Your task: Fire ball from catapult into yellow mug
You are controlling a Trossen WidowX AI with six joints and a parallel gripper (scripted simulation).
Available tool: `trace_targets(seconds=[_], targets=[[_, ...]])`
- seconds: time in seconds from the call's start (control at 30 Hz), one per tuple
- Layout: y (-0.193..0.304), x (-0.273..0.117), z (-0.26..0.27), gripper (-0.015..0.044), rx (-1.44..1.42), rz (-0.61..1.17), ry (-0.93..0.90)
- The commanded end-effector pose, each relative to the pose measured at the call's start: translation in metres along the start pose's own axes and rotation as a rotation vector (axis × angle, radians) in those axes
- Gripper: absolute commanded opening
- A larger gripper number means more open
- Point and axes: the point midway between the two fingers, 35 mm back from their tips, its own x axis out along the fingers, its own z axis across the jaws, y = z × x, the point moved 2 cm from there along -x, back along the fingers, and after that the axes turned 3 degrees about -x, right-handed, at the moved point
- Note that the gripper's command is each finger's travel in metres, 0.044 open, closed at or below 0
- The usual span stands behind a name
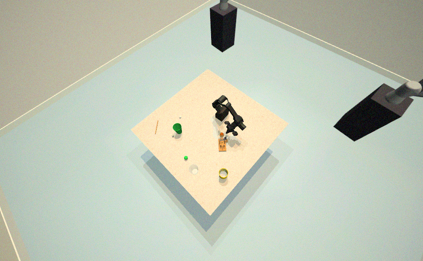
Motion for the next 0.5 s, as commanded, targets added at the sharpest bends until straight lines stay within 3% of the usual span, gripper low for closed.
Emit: trace_targets(seconds=[0.0,0.47], targets=[[0.007,0.007,-0.001,0.0000,-0.017,-0.006,0.009],[0.023,0.024,0.000,0.0000,-0.017,-0.006,0.010]])
